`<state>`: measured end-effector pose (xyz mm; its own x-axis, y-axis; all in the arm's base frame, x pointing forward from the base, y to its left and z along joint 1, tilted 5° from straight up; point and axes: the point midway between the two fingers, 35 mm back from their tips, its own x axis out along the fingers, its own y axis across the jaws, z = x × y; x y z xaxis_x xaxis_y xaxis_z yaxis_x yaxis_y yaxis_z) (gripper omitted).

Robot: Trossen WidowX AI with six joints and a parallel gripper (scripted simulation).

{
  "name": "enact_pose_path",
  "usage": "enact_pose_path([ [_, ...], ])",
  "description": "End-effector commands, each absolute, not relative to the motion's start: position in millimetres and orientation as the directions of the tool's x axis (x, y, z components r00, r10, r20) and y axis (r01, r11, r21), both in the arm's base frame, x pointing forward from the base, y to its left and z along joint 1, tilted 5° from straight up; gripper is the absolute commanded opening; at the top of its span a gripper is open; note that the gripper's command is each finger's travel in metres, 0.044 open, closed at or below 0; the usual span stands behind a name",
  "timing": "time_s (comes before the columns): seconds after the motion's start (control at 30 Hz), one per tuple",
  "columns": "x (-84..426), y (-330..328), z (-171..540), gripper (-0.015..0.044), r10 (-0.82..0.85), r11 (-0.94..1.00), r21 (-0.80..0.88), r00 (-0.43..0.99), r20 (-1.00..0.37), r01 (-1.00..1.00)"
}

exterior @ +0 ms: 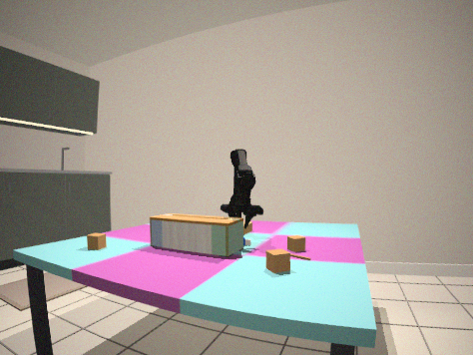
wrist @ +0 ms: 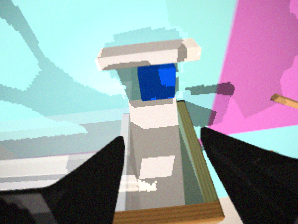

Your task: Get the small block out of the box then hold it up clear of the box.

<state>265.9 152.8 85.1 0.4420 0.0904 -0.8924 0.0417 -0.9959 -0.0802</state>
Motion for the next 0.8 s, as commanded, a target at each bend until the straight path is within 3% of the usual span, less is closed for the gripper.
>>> enact_pose_path([
  [0.0, 267, 153, 73, 0.0285, 0.095, -0.996, -0.082, 0.456, -0.885, 0.047],
  [0.77, 270, 158, 40, 0.0285, 0.095, -0.996, -0.082, 0.456, -0.885, 0.047],
])
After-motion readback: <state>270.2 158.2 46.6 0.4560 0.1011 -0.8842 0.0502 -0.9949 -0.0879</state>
